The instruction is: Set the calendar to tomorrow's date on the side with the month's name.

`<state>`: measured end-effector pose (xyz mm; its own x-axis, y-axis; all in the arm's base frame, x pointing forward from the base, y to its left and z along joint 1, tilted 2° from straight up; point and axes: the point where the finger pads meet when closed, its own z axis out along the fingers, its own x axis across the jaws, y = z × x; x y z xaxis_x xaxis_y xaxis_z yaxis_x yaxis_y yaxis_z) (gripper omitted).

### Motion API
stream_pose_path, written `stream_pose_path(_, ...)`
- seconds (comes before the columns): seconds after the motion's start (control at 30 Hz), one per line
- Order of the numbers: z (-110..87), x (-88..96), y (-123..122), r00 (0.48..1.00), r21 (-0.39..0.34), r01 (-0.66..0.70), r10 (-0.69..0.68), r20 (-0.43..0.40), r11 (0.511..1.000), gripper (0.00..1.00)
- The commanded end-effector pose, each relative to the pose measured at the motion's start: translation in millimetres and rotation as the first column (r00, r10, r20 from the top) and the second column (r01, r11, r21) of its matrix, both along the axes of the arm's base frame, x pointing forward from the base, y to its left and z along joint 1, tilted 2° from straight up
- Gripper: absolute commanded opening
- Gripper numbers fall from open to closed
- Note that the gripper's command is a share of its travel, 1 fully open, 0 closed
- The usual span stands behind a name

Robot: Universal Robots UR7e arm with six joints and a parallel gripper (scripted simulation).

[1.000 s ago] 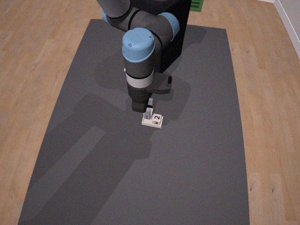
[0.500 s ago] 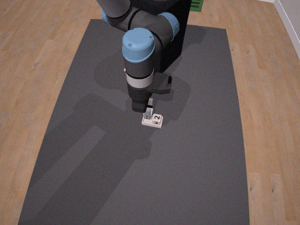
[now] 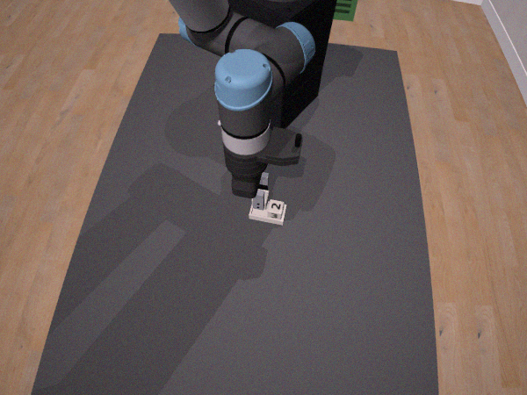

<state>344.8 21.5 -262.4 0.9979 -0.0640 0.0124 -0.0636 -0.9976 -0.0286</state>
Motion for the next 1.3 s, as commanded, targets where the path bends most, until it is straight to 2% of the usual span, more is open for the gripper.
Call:
stream_pose_path(0.0,-0.4,0.4,-0.1,1.0,0.0,0.0,0.0,0.001,1.0,0.57)
stream_pose_path(1.27,-22.7,0.7,0.5,1.0,0.0,0.0,0.0,0.001,1.0,0.57)
